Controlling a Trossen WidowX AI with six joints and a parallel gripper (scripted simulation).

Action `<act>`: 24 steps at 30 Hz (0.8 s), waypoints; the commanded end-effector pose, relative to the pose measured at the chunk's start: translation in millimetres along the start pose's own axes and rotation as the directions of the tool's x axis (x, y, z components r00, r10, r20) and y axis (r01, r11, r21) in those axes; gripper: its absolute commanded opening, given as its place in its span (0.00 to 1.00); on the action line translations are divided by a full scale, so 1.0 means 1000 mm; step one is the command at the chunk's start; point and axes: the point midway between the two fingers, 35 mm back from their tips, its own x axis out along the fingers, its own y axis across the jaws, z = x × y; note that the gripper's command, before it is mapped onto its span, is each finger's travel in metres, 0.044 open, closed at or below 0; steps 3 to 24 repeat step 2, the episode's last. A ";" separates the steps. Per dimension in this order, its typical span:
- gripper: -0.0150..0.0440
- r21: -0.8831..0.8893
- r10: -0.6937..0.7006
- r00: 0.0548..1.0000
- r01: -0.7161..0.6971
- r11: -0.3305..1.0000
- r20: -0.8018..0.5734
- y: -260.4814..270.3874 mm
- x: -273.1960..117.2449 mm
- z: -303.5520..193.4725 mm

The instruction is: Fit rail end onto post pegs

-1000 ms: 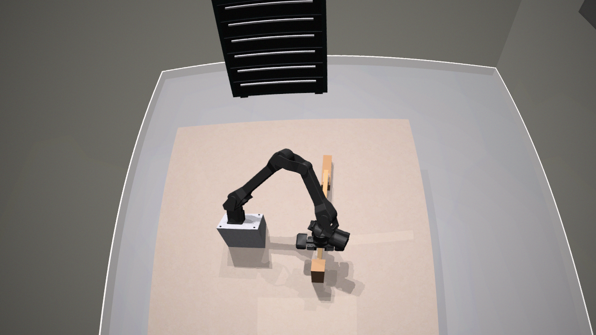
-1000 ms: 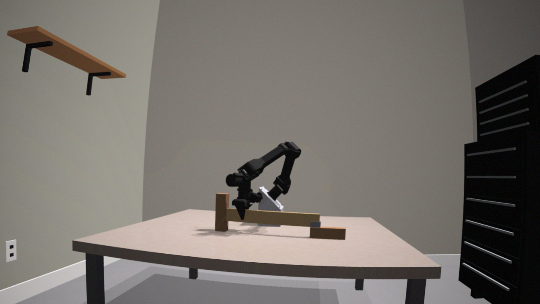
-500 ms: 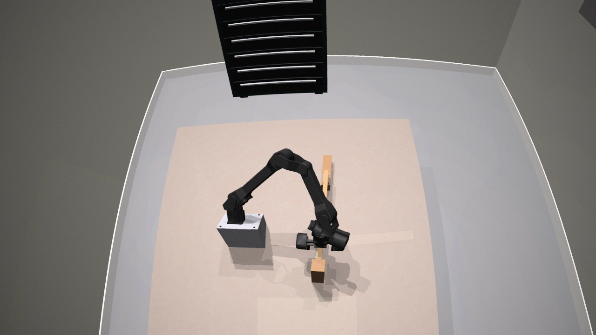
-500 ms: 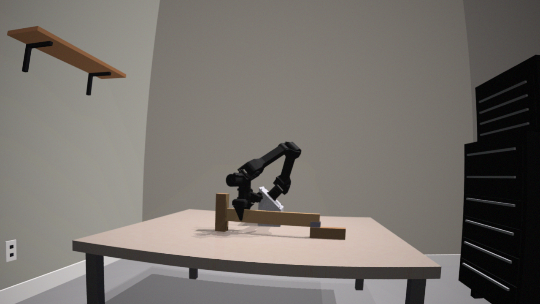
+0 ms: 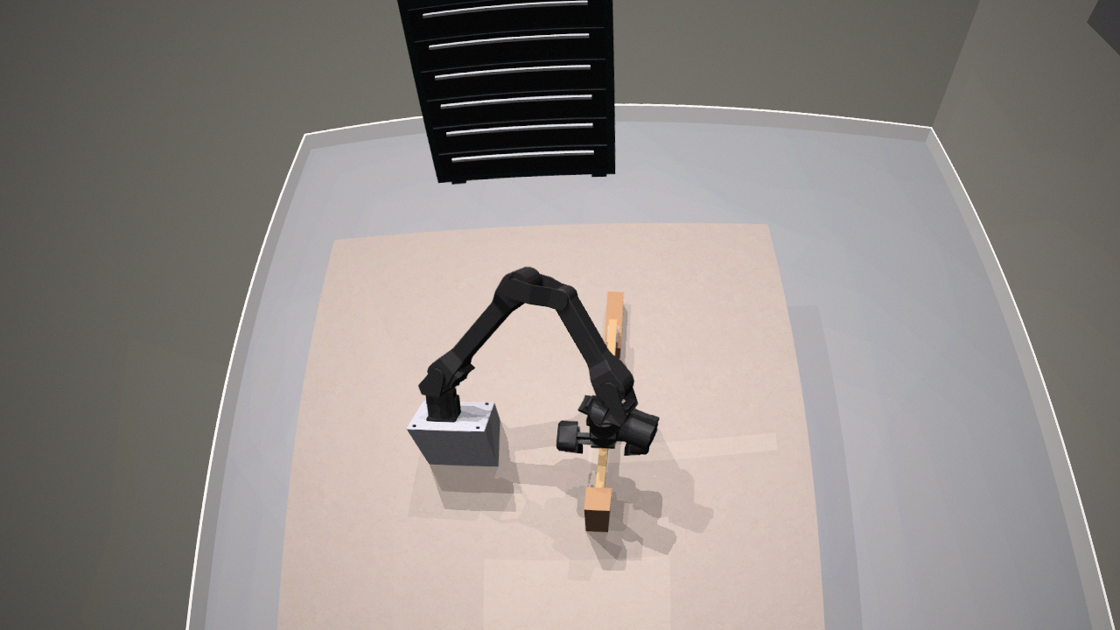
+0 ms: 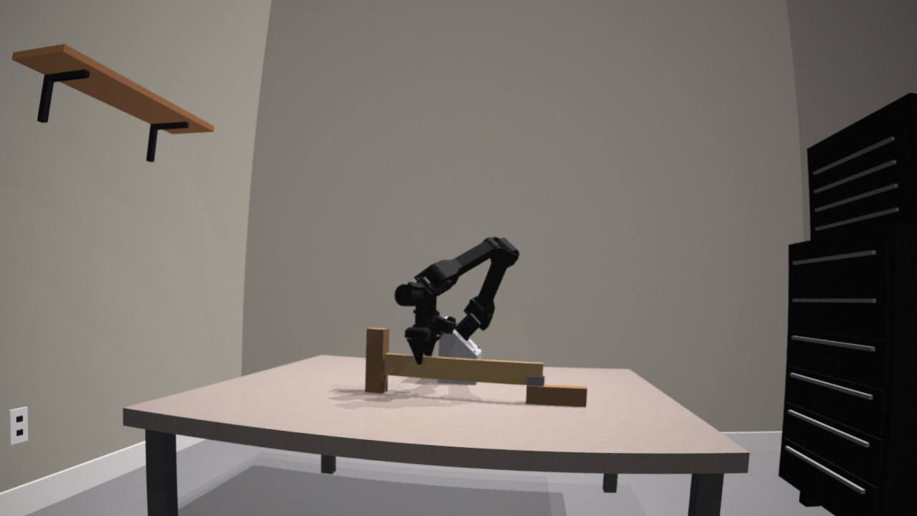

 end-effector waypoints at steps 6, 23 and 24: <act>1.00 0.004 0.001 1.000 -0.001 1.000 0.002 0.000 0.000 0.001; 1.00 0.004 0.001 1.000 -0.001 1.000 0.002 0.000 0.000 0.001; 1.00 0.004 0.001 1.000 -0.001 1.000 0.002 0.000 0.000 0.001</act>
